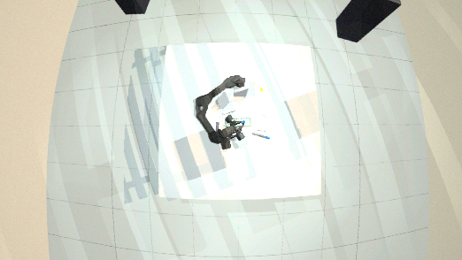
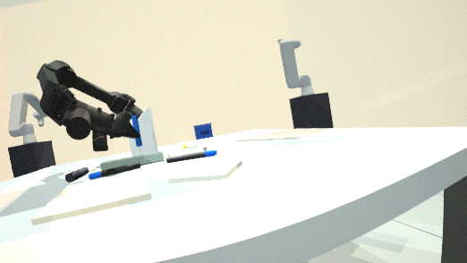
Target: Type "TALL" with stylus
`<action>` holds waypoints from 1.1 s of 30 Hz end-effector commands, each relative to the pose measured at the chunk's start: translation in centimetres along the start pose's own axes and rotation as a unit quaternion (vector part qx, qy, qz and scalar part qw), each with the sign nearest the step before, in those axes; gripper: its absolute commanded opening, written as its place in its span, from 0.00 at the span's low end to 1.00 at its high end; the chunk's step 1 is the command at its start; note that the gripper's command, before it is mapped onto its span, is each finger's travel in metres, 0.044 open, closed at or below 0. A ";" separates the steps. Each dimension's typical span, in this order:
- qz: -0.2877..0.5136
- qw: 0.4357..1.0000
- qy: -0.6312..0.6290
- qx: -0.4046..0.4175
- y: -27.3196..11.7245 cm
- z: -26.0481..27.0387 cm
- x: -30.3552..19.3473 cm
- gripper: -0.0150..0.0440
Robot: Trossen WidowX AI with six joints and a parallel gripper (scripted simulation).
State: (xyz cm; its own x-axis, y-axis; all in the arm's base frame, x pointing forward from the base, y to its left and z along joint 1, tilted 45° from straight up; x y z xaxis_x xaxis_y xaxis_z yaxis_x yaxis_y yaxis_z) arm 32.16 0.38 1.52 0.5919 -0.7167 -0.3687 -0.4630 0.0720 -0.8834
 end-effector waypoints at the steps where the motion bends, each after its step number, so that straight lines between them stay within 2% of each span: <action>1: -0.002 1.000 -0.002 0.000 0.0 0.0 0.1 0.39; 33: -0.002 1.000 -0.002 0.000 0.4 -0.3 1.1 0.39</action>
State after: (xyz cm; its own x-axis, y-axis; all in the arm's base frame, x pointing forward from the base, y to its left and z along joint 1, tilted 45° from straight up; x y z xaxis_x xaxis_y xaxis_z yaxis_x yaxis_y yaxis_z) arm 32.37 -0.45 0.94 0.5922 -0.7170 -0.3678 -0.4622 0.0717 -0.8839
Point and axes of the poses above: the point midway between the two fingers, 35 mm back from their tips, its own y axis out along the fingers, its own z axis across the jaws, x = y × z, the point moved 4 cm from there along -y, back along the fingers, and after that the axes turned 12 degrees about -y, right-handed, at the moved point
